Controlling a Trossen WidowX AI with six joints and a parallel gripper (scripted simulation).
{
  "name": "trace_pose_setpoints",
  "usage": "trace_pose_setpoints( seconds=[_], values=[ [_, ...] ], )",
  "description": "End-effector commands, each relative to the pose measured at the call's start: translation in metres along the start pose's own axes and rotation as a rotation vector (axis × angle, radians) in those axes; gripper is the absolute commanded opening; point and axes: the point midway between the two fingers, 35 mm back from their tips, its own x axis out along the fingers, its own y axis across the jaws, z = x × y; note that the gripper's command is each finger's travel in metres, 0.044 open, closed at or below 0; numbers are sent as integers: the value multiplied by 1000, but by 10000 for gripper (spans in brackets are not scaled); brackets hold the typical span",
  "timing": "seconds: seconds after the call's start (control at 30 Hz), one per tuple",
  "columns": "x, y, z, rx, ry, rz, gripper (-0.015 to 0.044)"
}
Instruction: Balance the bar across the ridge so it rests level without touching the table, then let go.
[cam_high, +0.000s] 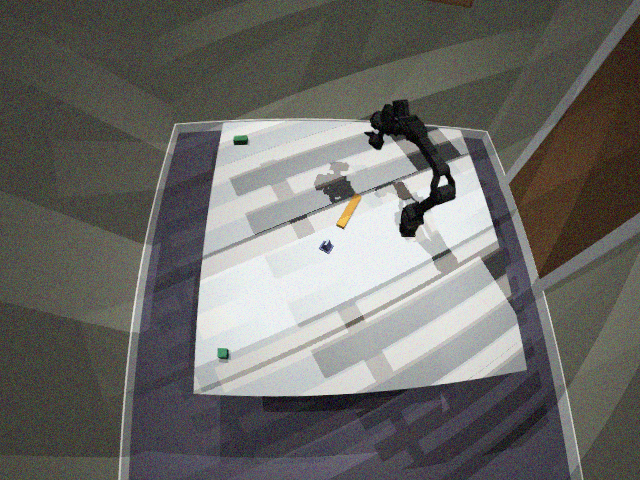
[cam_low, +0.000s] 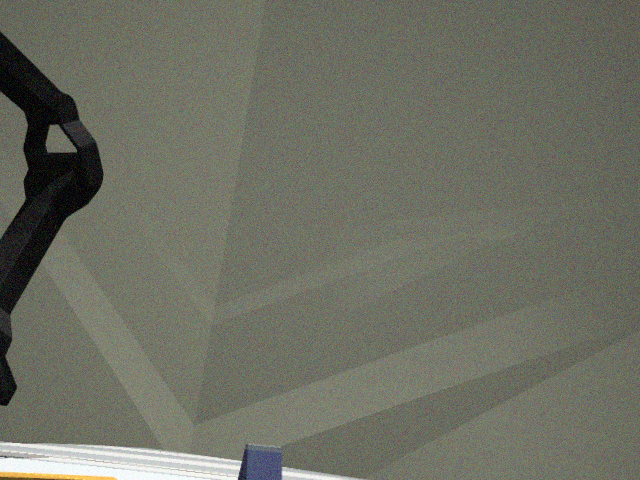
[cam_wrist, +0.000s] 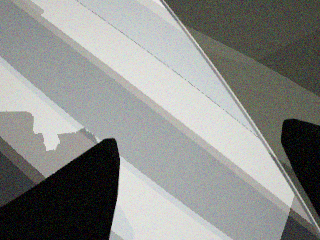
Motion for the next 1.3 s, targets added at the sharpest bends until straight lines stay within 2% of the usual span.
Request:
trace_pose_setpoints(
  seconds=[0.0, 0.6, 1.27],
  values=[
    [16, 24, -6, -75, 50, 78, 315],
    [51, 126, -28, -458, 206, 405, 315],
    [47, 227, -67, -975, 329, 779, 315]
  ],
)
